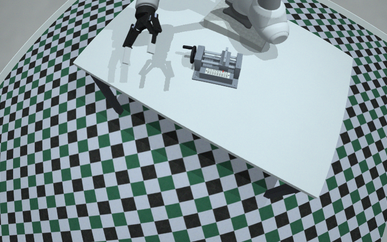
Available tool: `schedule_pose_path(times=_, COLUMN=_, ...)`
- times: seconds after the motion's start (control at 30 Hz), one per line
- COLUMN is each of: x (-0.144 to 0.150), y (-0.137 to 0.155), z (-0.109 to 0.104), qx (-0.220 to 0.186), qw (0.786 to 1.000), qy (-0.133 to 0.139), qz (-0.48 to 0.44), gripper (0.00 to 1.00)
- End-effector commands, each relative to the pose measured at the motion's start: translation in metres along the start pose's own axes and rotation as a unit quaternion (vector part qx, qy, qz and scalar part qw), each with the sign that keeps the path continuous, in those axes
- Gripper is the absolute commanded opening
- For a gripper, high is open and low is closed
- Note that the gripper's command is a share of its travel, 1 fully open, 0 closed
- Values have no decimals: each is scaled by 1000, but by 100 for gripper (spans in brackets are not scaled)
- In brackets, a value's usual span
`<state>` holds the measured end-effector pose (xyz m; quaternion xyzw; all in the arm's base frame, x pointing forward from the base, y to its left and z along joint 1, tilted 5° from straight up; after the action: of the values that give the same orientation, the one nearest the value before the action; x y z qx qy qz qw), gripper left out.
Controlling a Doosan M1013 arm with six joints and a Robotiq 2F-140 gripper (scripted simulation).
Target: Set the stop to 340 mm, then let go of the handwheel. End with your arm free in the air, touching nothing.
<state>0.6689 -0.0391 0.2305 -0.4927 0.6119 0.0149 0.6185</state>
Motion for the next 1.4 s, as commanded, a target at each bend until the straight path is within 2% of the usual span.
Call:
schedule_pose_path(times=0.0, x=-20, y=41, z=5, qx=-77, qw=994, qy=7, qz=73, gripper=100)
schedule_pose_path(times=0.03, x=-27, y=56, z=5, qx=-104, qw=990, qy=14, qz=98, gripper=100)
schedule_pose_path(times=0.07, x=-27, y=56, z=5, qx=-104, qw=990, qy=14, qz=98, gripper=100)
schedule_pose_path(times=0.13, x=-37, y=87, z=2, qx=-158, qw=975, qy=39, qz=149, gripper=100)
schedule_pose_path(times=0.17, x=-37, y=87, z=2, qx=-158, qw=975, qy=39, qz=149, gripper=100)
schedule_pose_path(times=0.23, x=-45, y=116, z=-6, qx=-208, qw=955, qy=76, qz=199, gripper=100)
schedule_pose_path(times=0.27, x=-45, y=116, z=-6, qx=-208, qw=955, qy=76, qz=199, gripper=100)
schedule_pose_path(times=0.3, x=-47, y=130, z=-11, qx=-229, qw=942, qy=100, qz=222, gripper=100)
schedule_pose_path(times=0.37, x=-47, y=130, z=-11, qx=-229, qw=942, qy=100, qz=222, gripper=100)
schedule_pose_path(times=0.47, x=-50, y=166, z=-32, qx=-278, qw=899, qy=184, qz=285, gripper=100)
schedule_pose_path(times=0.5, x=-49, y=175, z=-41, qx=-284, qw=888, qy=207, qz=297, gripper=100)
schedule_pose_path(times=0.53, x=-49, y=175, z=-40, qx=-288, qw=883, qy=215, qz=302, gripper=100)
schedule_pose_path(times=0.57, x=-47, y=183, z=-49, qx=-294, qw=867, qy=248, qz=318, gripper=100)
schedule_pose_path(times=0.67, x=-40, y=200, z=-78, qx=-291, qw=833, qy=320, qz=346, gripper=100)
schedule_pose_path(times=0.7, x=-41, y=200, z=-77, qx=-292, qw=819, qy=342, qz=355, gripper=100)
schedule_pose_path(times=0.87, x=-27, y=203, z=-120, qx=-247, qw=762, qy=458, qz=385, gripper=100)
schedule_pose_path(times=0.93, x=-27, y=203, z=-120, qx=-247, qw=762, qy=458, qz=385, gripper=100)
schedule_pose_path(times=0.97, x=-25, y=201, z=-126, qx=-226, qw=742, qy=495, qz=392, gripper=100)
schedule_pose_path(times=1.0, x=-23, y=199, z=-132, qx=-212, qw=732, qy=513, qz=395, gripper=100)
schedule_pose_path(times=1.13, x=-17, y=190, z=-152, qx=-161, qw=705, qy=563, qz=401, gripper=100)
schedule_pose_path(times=1.23, x=-15, y=184, z=-160, qx=-136, qw=693, qy=582, qz=403, gripper=100)
schedule_pose_path(times=1.37, x=-14, y=180, z=-164, qx=-121, qw=687, qy=592, qz=404, gripper=100)
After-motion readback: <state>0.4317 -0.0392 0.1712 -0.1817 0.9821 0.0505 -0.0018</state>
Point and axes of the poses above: the point where the finger pads meet when closed, its own z axis out along the fingers, its own x axis across the jaws, y = z × x, the point moved 2 cm from there along -z, back along the fingers, and after that the axes turned 9 degrees about z, right-handed, at the moved point
